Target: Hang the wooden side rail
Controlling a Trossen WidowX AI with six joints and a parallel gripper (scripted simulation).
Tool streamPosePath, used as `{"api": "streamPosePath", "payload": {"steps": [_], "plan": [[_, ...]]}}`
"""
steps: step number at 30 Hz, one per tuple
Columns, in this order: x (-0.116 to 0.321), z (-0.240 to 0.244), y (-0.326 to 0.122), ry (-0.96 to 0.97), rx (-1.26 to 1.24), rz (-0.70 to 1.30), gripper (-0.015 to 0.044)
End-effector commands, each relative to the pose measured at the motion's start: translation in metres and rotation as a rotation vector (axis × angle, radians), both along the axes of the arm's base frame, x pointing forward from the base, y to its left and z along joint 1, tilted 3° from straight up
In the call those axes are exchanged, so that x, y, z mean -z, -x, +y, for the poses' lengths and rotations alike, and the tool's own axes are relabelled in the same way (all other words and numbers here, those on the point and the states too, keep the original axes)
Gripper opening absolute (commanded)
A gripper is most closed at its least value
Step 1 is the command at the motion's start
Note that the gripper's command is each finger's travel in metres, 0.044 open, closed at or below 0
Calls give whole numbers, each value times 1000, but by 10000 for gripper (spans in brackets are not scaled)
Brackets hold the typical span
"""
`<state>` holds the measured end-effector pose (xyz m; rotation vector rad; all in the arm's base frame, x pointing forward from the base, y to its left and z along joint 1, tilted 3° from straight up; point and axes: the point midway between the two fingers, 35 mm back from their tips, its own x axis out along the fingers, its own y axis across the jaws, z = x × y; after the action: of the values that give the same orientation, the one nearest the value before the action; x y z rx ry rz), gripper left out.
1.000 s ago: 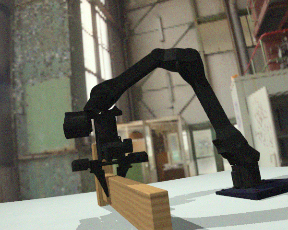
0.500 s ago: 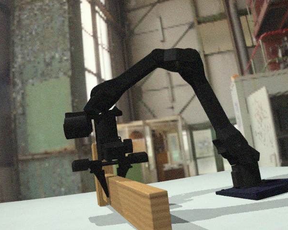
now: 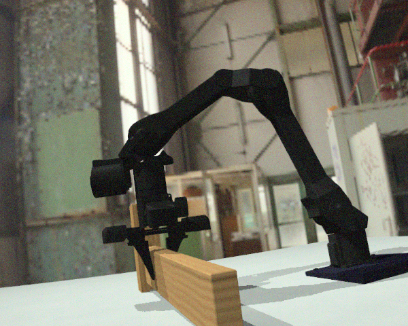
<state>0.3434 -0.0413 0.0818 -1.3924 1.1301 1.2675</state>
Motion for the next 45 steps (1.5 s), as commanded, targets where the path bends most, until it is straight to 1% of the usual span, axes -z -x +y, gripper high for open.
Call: {"api": "streamPosePath", "payload": {"steps": [1,45], "plan": [[-4,-1,-2,5,-5,-9,0],[-2,-6,-2,5,-5,-9,0]]}}
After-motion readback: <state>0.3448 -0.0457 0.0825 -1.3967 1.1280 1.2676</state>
